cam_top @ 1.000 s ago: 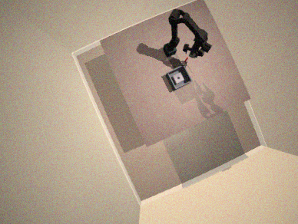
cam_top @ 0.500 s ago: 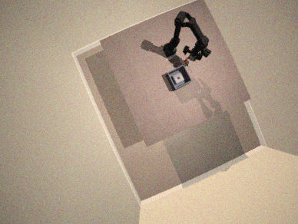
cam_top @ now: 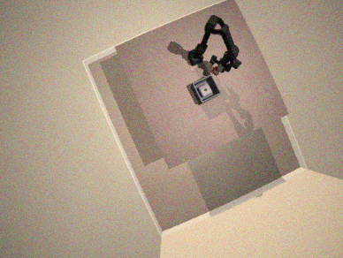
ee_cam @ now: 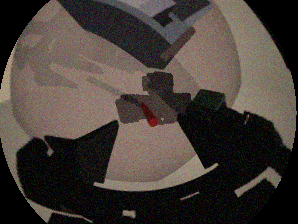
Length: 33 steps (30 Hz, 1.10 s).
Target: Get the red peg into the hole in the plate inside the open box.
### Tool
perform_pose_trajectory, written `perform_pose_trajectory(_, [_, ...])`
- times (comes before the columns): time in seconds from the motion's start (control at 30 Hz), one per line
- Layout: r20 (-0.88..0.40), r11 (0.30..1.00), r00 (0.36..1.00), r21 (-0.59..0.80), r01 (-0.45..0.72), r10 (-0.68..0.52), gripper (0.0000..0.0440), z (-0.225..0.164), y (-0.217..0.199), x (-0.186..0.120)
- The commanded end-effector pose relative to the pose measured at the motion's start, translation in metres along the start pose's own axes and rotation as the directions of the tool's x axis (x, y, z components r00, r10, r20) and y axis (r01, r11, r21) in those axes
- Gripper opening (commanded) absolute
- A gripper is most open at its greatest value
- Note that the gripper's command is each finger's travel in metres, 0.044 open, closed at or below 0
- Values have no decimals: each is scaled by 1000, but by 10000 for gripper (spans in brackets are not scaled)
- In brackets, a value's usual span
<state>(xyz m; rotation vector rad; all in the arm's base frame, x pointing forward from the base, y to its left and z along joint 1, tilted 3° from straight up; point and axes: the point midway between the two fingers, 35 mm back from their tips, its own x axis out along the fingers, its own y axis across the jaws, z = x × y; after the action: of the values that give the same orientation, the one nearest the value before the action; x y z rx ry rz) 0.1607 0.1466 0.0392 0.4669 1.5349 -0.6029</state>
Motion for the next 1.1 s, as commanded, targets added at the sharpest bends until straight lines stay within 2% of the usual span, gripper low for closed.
perform_pose_trajectory(0.0, [6,1000,1000,9,12,-12,439,0,-1,12])
perform_pose_trajectory(0.27, [19,1000,1000,8,11,-11,431,3,1,41])
perform_pose_trajectory(0.33, [18,1000,1000,6,16,-16,394,3,0,47])
perform_pose_trajectory(0.57, [12,999,999,9,52,-52,212,2,-4,66])
perform_pose_trajectory(0.83, [2,993,993,15,114,-114,23,1,-11,73])
perform_pose_trajectory(0.93, [29,995,995,9,97,-97,0,6,-5,65])
perform_pose_trajectory(1.07, [55,997,996,8,74,-75,0,12,2,51])
